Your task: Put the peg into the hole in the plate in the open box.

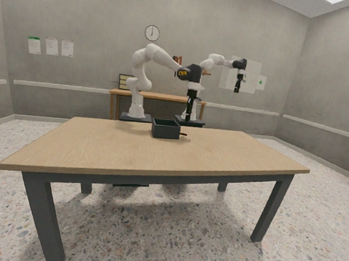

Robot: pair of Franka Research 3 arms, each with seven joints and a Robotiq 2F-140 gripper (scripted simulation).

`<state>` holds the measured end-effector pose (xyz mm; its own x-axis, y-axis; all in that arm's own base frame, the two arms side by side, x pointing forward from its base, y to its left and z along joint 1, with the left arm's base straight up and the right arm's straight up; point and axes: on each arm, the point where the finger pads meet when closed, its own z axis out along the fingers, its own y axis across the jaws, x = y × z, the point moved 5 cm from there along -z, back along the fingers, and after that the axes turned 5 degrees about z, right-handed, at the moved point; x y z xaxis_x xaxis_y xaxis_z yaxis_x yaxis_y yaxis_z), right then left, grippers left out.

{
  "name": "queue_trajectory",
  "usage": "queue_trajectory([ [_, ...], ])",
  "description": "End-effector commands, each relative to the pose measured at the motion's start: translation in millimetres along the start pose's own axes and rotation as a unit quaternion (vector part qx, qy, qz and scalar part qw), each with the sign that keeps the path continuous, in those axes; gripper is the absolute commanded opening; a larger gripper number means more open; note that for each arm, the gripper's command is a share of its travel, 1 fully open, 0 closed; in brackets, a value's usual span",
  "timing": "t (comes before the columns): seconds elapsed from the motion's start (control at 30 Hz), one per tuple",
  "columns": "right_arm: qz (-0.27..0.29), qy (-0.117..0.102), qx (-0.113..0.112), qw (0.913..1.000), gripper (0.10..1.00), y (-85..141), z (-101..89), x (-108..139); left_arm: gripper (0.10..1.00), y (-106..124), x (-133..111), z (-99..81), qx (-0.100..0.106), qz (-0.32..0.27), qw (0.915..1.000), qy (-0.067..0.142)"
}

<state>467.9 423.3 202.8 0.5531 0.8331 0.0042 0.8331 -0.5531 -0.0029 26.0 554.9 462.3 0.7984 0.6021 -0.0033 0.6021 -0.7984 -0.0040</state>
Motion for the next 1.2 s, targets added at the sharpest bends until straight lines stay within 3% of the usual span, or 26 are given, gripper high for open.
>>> queue_trajectory([
  [0.0,0.000,0.000,0.000,1.0000,0.327,0.0,-0.1,0.1,1.000,0.8,-0.7,-0.6,-0.002,-0.003,1.0000,0.002],
  [0.57,-0.012,-0.002,-0.001,0.9999,0.327,0.0,5.0,0.3,1.000,0.8,-0.7,-0.6,-0.002,-0.003,1.0000,0.002],
  [1.17,-0.012,-0.002,-0.001,0.9999,0.327,1.3,40.5,0.1,1.000,0.8,-0.7,-0.6,-0.002,-0.003,1.0000,0.002],
])
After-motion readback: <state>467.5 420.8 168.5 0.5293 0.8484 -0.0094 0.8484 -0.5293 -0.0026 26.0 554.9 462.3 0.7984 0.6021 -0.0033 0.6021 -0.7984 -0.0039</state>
